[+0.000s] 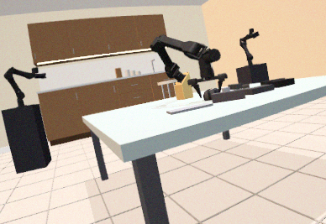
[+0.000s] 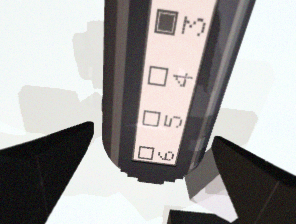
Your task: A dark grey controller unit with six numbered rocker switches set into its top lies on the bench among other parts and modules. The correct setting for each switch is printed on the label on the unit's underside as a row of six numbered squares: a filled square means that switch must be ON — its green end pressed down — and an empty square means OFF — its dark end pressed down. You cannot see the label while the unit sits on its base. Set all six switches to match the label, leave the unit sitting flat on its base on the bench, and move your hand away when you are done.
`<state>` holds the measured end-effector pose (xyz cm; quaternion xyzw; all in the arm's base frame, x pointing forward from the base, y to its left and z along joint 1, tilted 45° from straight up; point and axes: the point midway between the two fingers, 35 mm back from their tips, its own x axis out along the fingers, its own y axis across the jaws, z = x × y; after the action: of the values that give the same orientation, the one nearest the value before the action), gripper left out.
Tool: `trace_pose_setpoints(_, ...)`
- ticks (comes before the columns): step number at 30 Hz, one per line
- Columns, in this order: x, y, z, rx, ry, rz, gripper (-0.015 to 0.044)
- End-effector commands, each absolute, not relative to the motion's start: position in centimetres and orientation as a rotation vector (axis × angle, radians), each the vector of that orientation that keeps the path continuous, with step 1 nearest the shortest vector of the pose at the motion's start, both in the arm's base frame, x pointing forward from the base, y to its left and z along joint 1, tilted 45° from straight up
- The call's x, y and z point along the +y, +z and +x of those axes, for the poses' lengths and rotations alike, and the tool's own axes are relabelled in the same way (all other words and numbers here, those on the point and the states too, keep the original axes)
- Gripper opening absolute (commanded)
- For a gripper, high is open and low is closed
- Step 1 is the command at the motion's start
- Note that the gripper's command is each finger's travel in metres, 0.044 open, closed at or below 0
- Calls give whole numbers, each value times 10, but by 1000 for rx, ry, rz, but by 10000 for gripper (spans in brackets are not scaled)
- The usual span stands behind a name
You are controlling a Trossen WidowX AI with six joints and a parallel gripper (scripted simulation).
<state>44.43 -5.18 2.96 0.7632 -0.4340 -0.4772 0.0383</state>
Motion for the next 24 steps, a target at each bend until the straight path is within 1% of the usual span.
trace_pose_setpoints(1,-49,30,442,-1330,-1464,2342,440)
trace_pose_setpoints(5,-10,26,400,-1329,-1470,2340,440)
trace_pose_setpoints(7,-3,25,391,-1330,-1470,2339,440)
trace_pose_setpoints(24,-3,25,391,-1330,-1470,2339,440)
